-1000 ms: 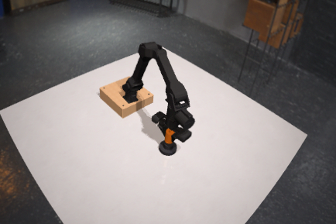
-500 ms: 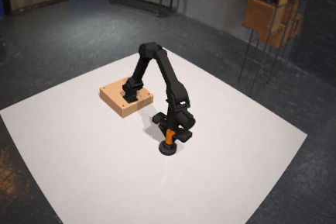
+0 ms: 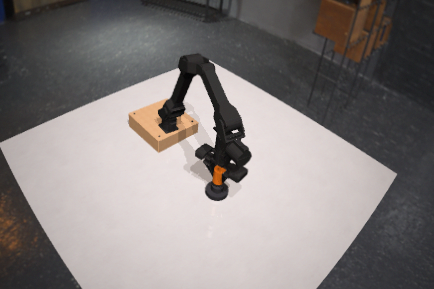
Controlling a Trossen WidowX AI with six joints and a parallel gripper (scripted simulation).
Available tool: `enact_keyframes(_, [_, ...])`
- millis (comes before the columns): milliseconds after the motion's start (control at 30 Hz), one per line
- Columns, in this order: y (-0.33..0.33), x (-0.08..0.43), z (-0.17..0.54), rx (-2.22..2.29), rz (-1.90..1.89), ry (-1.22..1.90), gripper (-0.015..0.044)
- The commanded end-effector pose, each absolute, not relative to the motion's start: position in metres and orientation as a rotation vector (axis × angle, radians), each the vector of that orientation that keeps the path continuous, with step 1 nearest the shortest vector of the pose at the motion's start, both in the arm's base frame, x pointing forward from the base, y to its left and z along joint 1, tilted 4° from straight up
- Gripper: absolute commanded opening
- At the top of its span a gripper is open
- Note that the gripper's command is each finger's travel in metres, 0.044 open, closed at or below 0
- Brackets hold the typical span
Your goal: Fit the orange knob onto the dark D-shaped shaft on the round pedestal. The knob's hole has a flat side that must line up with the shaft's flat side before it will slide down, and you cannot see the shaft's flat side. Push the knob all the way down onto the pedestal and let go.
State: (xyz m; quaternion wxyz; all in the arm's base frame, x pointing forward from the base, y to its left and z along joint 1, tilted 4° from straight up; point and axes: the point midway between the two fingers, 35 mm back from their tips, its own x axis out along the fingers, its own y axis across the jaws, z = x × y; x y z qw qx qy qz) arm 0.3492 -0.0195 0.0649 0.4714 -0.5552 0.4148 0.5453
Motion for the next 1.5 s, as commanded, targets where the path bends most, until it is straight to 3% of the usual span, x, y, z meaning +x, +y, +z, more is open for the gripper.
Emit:
enact_keyframes(0, [-0.019, 0.349, 0.064, -1.371, 1.341, 1.007, 0.0])
enact_keyframes(1467, [-0.018, 0.352, 0.045, -1.369, 1.342, 1.009, 0.0])
